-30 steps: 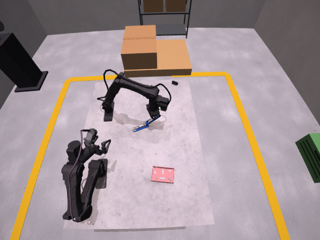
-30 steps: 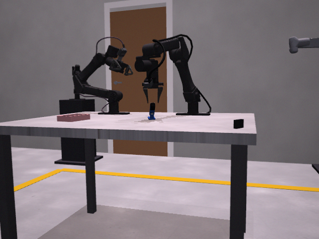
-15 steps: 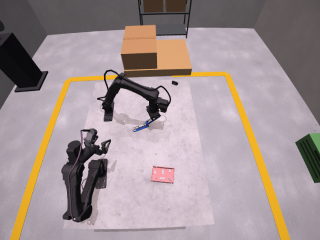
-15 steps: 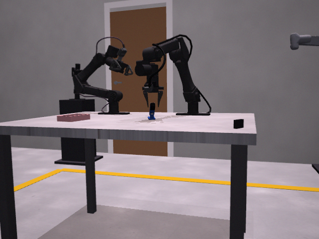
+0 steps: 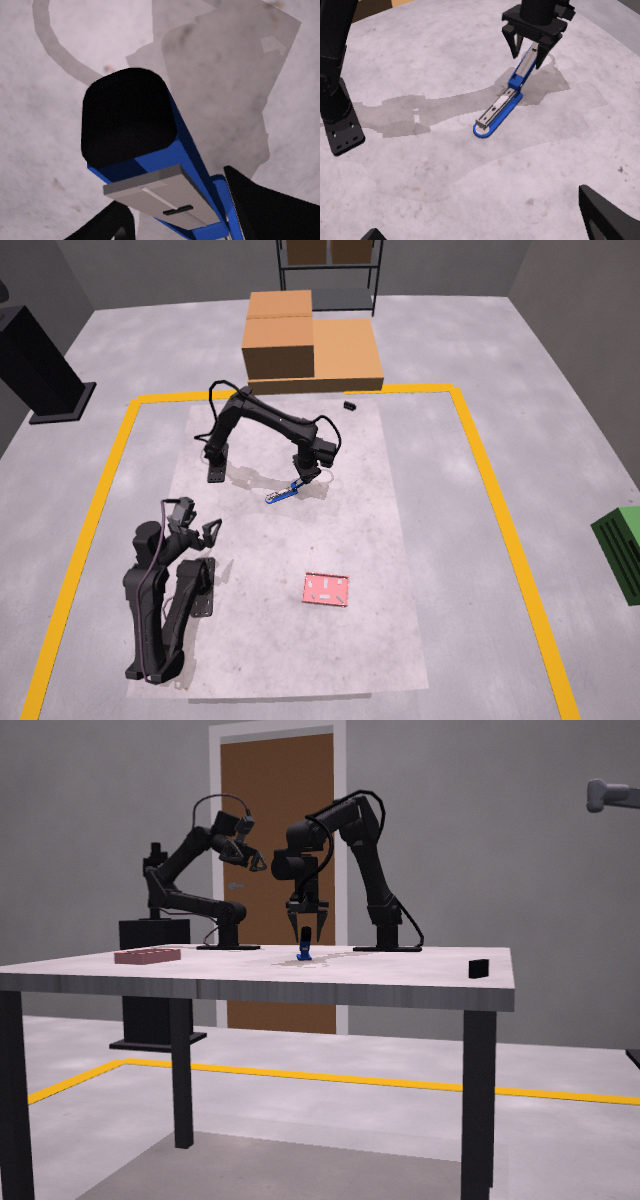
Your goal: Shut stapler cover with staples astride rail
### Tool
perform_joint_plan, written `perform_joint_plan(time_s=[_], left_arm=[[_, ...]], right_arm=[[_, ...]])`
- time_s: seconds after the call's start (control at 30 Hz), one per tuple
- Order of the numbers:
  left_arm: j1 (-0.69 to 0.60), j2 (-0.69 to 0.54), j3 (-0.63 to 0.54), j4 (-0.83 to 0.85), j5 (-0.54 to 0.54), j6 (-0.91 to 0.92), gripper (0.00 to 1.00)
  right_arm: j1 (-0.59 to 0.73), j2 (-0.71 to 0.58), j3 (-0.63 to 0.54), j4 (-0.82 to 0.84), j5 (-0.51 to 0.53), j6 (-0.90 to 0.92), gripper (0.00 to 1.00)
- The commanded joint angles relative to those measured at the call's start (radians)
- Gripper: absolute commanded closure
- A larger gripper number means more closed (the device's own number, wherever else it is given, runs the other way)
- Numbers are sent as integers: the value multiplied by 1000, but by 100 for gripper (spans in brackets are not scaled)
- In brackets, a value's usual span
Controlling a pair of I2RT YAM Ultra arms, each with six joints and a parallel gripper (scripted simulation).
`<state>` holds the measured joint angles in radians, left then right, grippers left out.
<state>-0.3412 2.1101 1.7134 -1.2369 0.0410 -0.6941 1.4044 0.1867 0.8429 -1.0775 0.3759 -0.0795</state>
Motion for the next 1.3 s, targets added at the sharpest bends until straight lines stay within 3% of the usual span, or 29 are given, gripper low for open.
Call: perform_joint_plan(time_s=[0.0, 0.27, 0.3, 0.97, 1.03, 1.27], left_arm=[[-6, -12, -18, 31, 5, -7, 50], [-6, -12, -18, 32, 5, -7, 50], [-6, -12, -18, 32, 5, -7, 58], [-2, -13, -8, 20, 1, -2, 81], [0, -10, -3, 18, 1, -1, 100], [-30, -77, -86, 96, -52, -33, 100]], right_arm=[[12, -6, -1, 4, 11, 10, 0], [12, -6, -1, 4, 11, 10, 0], [12, -6, -1, 4, 11, 10, 0], [12, -6, -1, 4, 11, 10, 0], [12, -6, -1, 4, 11, 10, 0], [12, -6, -1, 4, 11, 10, 0]])
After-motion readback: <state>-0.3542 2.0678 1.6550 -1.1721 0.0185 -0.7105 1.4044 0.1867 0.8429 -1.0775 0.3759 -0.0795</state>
